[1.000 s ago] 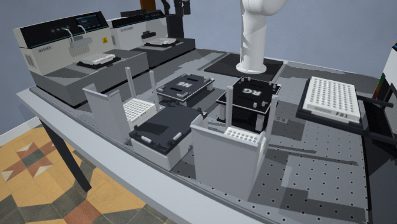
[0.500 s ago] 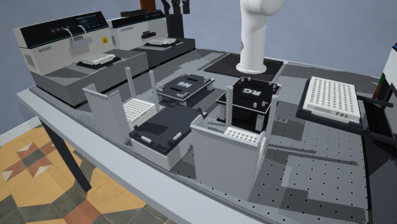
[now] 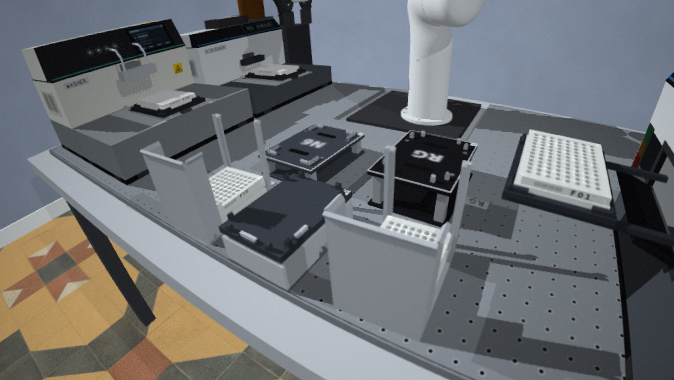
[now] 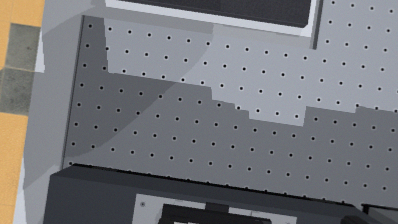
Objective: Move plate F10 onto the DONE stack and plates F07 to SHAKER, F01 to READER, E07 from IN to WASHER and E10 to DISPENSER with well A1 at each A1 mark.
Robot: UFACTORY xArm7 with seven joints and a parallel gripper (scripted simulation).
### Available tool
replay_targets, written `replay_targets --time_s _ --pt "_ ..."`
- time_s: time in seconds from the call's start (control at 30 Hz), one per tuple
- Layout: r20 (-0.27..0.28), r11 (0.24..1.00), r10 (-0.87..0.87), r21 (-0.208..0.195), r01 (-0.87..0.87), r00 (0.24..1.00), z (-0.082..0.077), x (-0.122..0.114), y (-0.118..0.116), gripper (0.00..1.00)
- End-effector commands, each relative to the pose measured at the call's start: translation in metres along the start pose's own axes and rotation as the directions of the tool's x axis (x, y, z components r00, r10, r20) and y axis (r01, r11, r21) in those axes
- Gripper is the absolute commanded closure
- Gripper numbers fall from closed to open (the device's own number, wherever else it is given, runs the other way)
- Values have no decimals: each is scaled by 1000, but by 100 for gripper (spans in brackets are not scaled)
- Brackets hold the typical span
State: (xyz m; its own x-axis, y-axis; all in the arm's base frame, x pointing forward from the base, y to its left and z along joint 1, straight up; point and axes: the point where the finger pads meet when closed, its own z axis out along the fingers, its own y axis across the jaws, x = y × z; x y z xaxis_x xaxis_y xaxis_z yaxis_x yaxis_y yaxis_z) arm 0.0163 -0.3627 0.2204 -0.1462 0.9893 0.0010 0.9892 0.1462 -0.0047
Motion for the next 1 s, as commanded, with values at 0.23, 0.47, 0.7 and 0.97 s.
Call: replay_targets --time_s 0.23,0.47,0.7,0.97 --pt "0 998 61 -1 -61 998 -1 -33 -6 0" --pt "0 998 61 -1 -61 998 -1 -56 -11 0" --pt "0 987 158 -1 -158 987 -1 -69 -13 0" --pt "0 987 158 -1 -158 987 -1 -95 -18 0"
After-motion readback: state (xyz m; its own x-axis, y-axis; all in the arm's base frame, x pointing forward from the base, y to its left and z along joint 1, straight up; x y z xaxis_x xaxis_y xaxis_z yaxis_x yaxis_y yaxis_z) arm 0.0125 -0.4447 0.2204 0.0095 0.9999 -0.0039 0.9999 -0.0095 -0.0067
